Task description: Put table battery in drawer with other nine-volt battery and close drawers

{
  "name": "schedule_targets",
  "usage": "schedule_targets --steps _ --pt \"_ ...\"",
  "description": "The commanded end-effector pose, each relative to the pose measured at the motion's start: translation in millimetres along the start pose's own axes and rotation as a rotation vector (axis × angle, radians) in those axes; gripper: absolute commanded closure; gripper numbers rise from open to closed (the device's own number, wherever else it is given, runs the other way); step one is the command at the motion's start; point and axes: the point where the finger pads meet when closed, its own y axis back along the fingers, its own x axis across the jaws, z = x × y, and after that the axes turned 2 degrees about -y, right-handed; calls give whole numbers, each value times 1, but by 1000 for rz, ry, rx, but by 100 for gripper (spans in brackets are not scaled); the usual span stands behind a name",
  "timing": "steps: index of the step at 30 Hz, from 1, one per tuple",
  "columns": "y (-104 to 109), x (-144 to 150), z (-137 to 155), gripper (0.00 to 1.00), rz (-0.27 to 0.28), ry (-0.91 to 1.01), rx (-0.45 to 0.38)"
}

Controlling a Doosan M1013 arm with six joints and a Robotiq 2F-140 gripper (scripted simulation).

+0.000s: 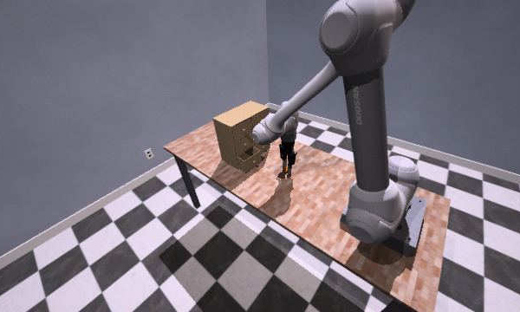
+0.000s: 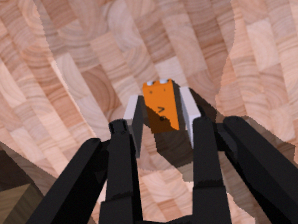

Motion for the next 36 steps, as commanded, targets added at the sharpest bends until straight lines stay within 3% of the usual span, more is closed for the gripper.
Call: schedule_targets --steps 1,25,26,36 --pt "-5 0 0 74 0 0 0" --pt "-5 0 0 74 0 0 0" --pt "-5 0 0 86 0 0 0" --pt "-5 0 0 86 0 0 0"
